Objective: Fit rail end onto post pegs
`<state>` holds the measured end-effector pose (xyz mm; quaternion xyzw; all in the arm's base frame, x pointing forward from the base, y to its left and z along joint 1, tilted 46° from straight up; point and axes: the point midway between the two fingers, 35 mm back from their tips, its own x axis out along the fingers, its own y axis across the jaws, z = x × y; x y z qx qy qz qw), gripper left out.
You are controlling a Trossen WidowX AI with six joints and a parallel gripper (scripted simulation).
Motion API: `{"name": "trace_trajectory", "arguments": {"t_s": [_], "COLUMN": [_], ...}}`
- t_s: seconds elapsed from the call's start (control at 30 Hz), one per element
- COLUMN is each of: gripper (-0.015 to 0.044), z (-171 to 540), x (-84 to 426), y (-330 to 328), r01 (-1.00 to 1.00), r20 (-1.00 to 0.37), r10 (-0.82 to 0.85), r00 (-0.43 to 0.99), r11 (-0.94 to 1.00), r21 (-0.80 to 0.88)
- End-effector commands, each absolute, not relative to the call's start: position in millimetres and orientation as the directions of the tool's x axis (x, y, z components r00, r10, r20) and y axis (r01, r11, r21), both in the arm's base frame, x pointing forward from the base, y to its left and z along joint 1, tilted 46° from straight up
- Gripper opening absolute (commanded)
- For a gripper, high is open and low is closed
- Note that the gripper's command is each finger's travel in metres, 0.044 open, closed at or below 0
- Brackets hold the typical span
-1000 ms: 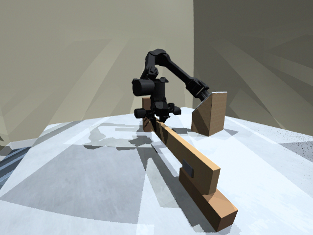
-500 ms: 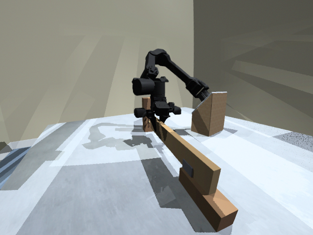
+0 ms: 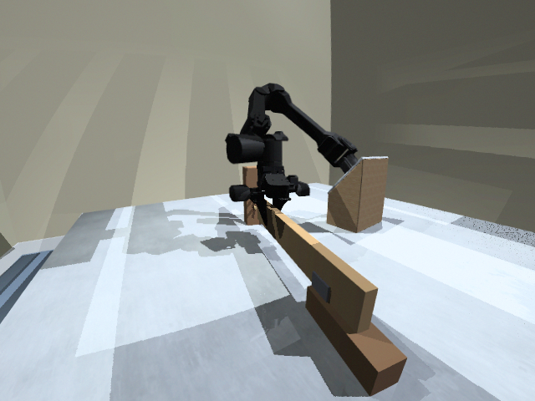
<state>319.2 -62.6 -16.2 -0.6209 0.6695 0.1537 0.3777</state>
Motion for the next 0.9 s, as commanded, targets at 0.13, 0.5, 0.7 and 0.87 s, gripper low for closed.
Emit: {"name": "trace_trajectory", "arguments": {"t_s": [0.13, 0.5, 0.7, 0.87], "gripper": [0.0, 0.0, 0.0, 0.0], "z": [-14.7, -16.2, -16.9, -16.6], "x": [319.1, 319.0, 319.0, 318.9], "y": [-59.2, -60.6, -61.3, -61.7], "r01": [-0.948, -0.948, -0.948, -0.948], "r20": [-0.699, -0.699, -0.699, -0.699], "r10": [-0.712, -0.712, -0.712, -0.712], "r00": [0.059, 0.059, 0.059, 0.059], "r11": [0.179, 0.179, 0.179, 0.179], "r21": [-0.263, -0.263, -0.263, -0.263]}}
